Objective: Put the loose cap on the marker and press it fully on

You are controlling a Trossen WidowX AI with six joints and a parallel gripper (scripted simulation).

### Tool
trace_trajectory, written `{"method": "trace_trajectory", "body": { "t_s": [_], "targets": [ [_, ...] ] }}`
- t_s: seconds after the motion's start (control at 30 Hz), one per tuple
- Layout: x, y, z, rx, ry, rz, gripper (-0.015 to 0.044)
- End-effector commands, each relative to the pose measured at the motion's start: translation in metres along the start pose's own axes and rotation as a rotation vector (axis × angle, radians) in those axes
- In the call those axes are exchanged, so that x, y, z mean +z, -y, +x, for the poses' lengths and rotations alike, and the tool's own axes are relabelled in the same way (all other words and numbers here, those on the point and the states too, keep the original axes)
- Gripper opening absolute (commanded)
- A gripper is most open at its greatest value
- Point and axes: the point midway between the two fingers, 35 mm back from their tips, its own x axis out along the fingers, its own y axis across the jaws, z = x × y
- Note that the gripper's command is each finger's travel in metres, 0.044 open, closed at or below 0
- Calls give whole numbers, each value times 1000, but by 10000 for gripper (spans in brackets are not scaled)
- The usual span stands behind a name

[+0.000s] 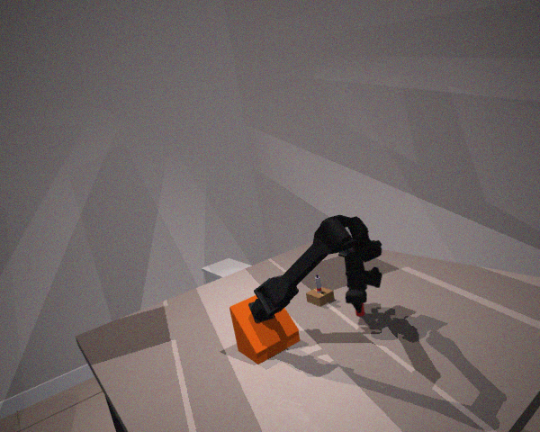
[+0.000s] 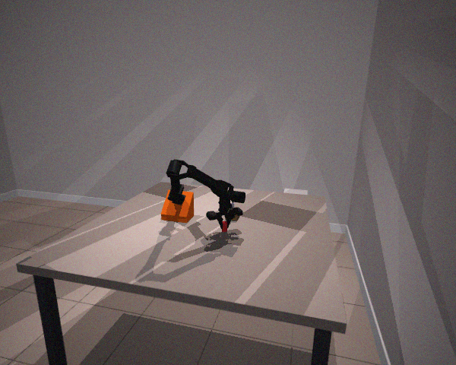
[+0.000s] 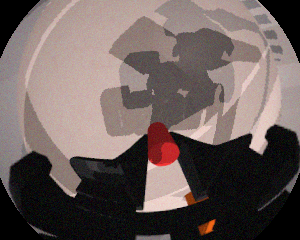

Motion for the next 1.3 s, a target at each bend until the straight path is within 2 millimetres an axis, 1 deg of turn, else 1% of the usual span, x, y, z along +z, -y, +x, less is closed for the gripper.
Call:
{"method": "trace_trajectory", "body": {
  "t_s": [0.0, 0.57, 0.73, 0.93, 1.27],
  "targets": [
    [1, -1, -8, 1, 3, 1, 0],
    [0, -1, -55, 2, 1, 0, 0],
    [-1, -1, -59, 2, 1, 0, 0],
    [-13, -20, -67, 13, -7, -1, 0],
    [-41, -51, -81, 26, -18, -4, 0]
  ]
}}
